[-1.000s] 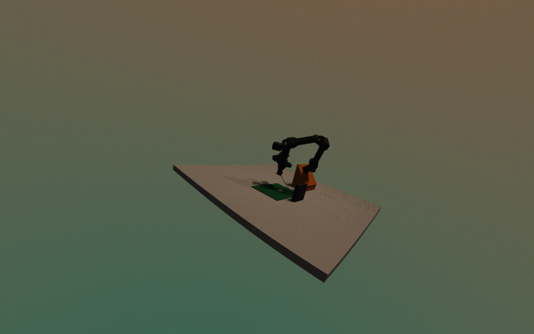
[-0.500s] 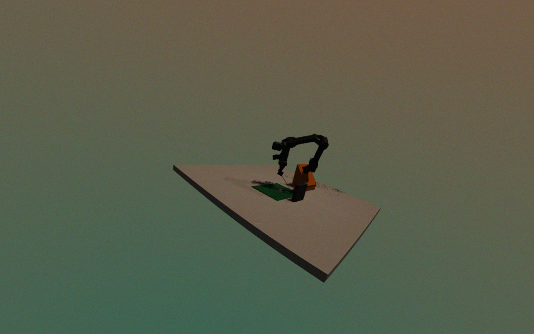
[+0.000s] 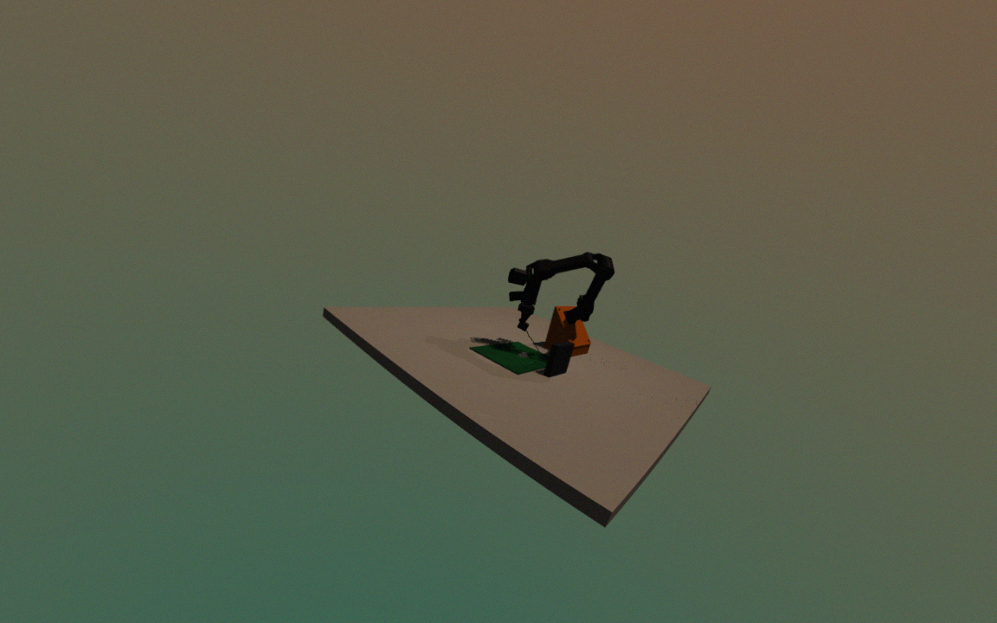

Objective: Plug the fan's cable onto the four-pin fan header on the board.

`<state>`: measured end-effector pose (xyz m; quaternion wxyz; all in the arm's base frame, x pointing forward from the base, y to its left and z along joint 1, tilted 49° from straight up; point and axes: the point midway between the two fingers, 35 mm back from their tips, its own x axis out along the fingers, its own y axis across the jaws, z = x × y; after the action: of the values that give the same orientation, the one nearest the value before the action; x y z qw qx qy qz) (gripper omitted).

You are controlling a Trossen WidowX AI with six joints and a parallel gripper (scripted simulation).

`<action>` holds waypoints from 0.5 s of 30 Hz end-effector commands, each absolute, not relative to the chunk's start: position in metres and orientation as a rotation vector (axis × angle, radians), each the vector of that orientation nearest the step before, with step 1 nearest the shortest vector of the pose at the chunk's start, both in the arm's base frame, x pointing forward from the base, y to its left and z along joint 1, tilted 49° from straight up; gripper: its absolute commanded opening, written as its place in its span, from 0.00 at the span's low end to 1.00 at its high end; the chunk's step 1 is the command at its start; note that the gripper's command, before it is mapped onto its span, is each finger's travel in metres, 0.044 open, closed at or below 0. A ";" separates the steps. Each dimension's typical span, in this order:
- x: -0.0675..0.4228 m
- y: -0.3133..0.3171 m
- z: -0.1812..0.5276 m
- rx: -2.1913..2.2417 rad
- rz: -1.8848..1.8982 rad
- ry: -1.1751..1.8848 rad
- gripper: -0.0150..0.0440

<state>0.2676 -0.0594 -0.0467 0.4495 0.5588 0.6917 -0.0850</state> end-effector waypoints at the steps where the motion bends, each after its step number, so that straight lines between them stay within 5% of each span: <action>1: 0.265 -0.057 -0.050 1.333 -0.258 1.715 0.25; 15: 0.258 -0.048 -0.066 1.177 -0.408 1.712 0.25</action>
<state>0.2594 -0.0487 -0.0636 0.4808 0.4976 0.7059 -0.1515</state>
